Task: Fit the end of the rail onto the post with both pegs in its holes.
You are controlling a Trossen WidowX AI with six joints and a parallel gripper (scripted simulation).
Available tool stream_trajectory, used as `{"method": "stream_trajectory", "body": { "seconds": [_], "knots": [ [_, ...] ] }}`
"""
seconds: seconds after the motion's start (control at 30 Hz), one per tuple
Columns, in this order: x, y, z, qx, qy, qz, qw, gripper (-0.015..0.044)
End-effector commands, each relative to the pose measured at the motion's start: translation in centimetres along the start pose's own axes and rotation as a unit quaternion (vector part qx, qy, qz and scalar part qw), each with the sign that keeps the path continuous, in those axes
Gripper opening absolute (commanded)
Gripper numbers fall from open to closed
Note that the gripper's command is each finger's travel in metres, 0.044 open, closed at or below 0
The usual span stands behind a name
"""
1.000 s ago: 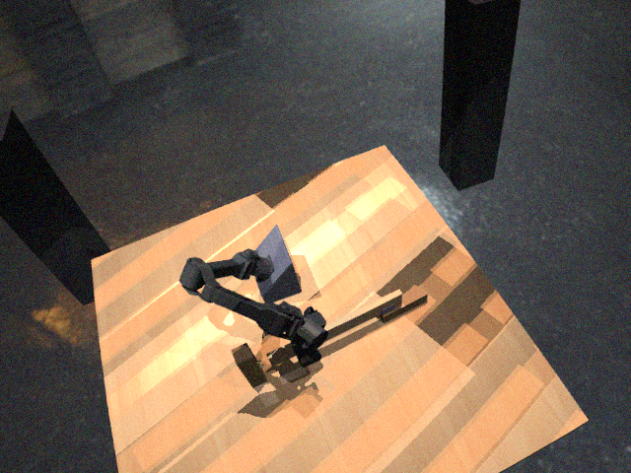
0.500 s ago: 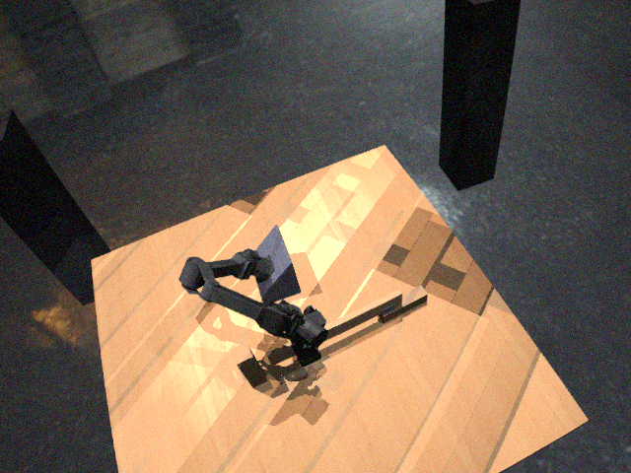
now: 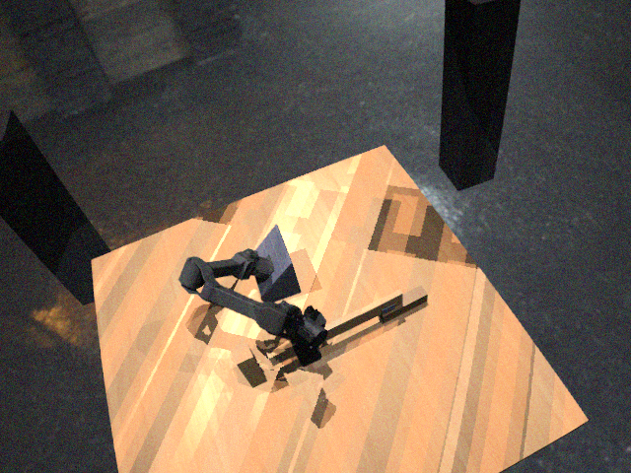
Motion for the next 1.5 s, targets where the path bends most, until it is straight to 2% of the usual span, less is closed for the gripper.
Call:
{"method": "stream_trajectory", "body": {
  "seconds": [0.0,1.47],
  "knots": [
    [-0.04,0.21,0.07,-0.004,0.0,-0.003,1.0,0.0],
    [0.09,0.13,-0.12,-0.004,0.0,-0.003,1.0,0.0]
  ]
}}
Point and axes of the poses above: the point midway between the two fingers, 35 mm back from their tips, its own y axis back along the fingers, its own x axis across the jaws, z = x × y, the point moved 7 cm from there along y, back along the fingers, and after that the axes turned 3 degrees about y, right-handed, at the moved point
